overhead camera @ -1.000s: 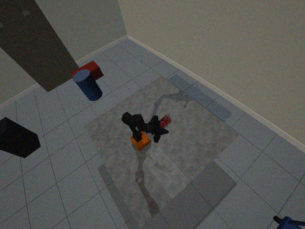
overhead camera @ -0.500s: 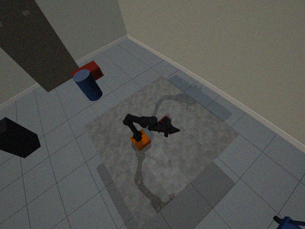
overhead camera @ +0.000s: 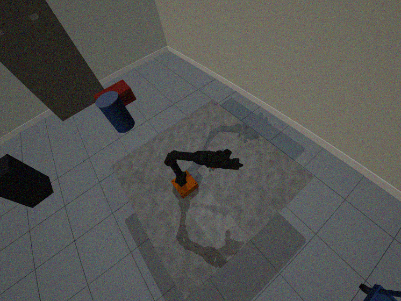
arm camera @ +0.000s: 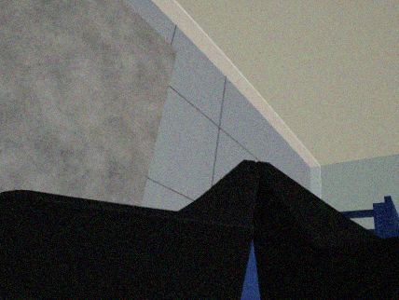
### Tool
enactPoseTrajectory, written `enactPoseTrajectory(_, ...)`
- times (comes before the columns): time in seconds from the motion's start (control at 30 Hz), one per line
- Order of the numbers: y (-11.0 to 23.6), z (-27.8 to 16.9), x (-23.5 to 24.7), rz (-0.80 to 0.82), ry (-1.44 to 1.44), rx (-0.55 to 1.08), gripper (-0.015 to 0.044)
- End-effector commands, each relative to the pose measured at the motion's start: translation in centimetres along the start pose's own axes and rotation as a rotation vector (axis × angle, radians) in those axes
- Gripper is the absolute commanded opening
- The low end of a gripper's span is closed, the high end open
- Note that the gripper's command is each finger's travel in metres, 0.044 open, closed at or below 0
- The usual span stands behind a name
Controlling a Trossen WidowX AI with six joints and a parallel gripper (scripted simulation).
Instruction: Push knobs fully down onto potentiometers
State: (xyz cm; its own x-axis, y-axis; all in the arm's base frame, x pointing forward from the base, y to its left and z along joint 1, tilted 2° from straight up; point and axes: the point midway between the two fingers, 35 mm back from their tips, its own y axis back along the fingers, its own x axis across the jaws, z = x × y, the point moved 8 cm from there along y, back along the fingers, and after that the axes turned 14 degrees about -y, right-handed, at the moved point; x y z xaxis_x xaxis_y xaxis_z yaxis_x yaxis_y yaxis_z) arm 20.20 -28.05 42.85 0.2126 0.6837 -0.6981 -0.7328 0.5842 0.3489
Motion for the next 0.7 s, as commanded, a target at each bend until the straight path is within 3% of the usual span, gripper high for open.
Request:
enactPoseTrajectory(0.0,-2.0,0.4,2.7,0.102,-0.095,0.028,0.0)
enactPoseTrajectory(0.4,-5.6,2.6,10.9,0.337,-0.317,0.146,0.0)
enactPoseTrajectory(0.67,-7.0,4.0,18.1,0.513,-0.432,0.313,0.0)
